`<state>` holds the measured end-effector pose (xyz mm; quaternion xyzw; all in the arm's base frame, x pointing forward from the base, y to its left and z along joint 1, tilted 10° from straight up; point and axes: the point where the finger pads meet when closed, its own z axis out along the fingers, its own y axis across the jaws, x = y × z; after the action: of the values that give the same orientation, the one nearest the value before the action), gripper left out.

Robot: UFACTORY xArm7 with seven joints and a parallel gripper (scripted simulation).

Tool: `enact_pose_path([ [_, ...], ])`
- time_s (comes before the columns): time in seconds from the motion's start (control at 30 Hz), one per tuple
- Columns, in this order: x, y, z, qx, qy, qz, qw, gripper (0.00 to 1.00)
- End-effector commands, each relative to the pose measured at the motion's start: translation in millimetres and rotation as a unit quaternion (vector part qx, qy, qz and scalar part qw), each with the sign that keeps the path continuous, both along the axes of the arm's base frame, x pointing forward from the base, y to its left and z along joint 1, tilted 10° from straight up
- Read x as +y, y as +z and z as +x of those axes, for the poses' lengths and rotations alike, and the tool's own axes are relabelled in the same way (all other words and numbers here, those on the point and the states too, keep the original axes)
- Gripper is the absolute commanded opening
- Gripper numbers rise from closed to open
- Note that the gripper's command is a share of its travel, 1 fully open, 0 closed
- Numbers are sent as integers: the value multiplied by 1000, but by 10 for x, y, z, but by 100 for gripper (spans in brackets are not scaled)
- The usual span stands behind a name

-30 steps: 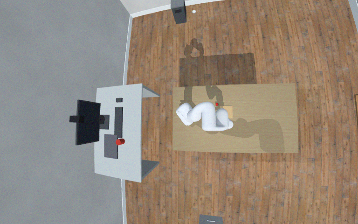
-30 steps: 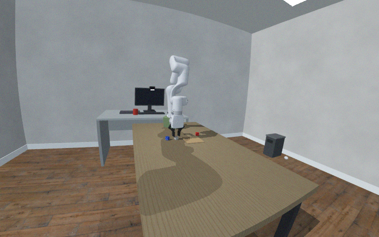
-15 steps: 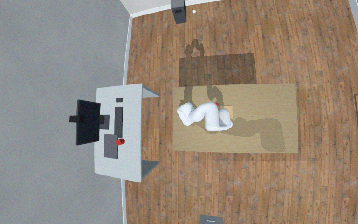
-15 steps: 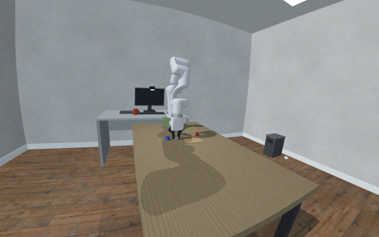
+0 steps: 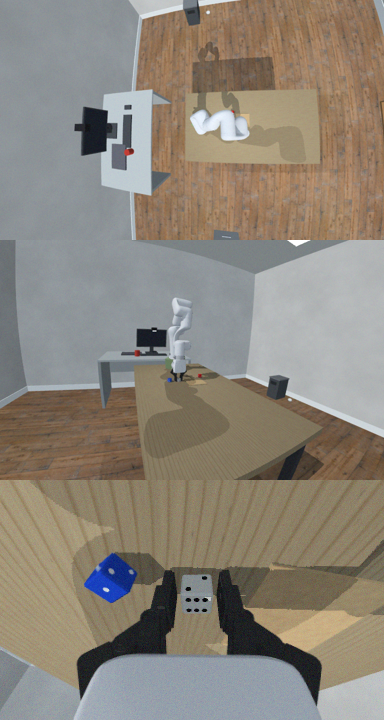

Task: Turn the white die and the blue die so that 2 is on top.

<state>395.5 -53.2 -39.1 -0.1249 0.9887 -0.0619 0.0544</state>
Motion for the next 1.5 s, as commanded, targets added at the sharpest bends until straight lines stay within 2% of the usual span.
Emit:
enact_pose_path([
  [0.0,1,8,11,-1,0,0,1000,42],
  [0.73,1,8,11,-1,0,0,1000,42],
  [0.77,1,8,11,-1,0,0,1000,21],
  [1.47,1,8,11,-1,0,0,1000,21],
])
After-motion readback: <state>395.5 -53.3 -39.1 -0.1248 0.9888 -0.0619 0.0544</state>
